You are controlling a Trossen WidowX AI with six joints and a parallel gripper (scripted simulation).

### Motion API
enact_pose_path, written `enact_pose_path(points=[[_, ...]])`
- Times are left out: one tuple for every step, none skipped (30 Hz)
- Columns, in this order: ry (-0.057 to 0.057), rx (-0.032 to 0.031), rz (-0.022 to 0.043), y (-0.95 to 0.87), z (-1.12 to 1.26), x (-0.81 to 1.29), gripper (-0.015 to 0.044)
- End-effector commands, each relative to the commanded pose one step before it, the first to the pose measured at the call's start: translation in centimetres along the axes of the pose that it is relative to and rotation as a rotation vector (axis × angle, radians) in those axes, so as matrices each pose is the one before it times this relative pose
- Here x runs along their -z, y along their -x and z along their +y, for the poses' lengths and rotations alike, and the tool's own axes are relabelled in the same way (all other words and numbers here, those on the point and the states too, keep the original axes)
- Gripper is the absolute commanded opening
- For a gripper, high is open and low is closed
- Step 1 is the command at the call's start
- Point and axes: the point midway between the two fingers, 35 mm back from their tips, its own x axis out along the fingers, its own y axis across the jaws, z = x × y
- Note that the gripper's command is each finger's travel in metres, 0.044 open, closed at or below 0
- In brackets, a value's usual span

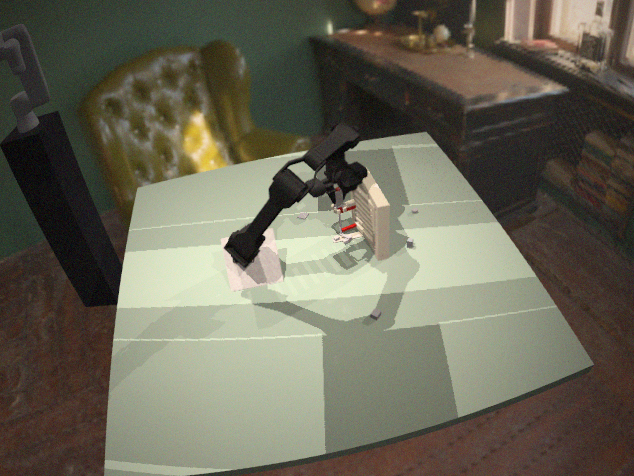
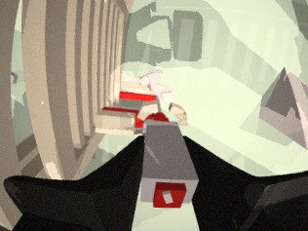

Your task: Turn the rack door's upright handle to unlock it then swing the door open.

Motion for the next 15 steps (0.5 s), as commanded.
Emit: enact_pose_path(points=[[0.1097, -0.00570, -0.00234, -0.014, -0.701, -0.320, 0.0020], [0.0207, 0.00010, -0.00002, -0.004, -0.207, -0.033, 0.0020], [0.0207, 0.00011, -0.00002, -0.002, -0.225, -0.042, 0.0020], [0.0208, 0.00011, -0.00002, -0.003, -0.229, -0.039, 0.0020], [0.0207, 0.00011, -0.00002, -0.005, -0.231, -0.034, 0.0020], [0.0185, 0.00011, -0.00002, -0.001, -0.219, -0.043, 0.0020], [0.0185, 0.00011, -0.00002, -0.003, -0.221, -0.038, 0.0020], [0.0185, 0.00011, -0.00002, -0.004, -0.222, -0.033, 0.0020], [0.0202, 0.00012, -0.00003, -0.001, -0.250, -0.052, 0.0020], [0.0208, 0.00013, -0.00002, -0.003, -0.259, -0.047, 0.0020], [0.0208, 0.00013, -0.00002, -0.005, -0.260, -0.040, 0.0020], [0.0194, 0.00012, -0.00002, -0.001, -0.247, -0.054, 0.0020], [0.0195, 0.00012, -0.00002, -0.003, -0.249, -0.048, 0.0020], [0.0192, 0.00012, -0.00002, -0.005, -0.246, -0.041, 0.0020], [0.0188, 0.00012, -0.00002, 0.001, -0.241, -0.058, 0.0020]])
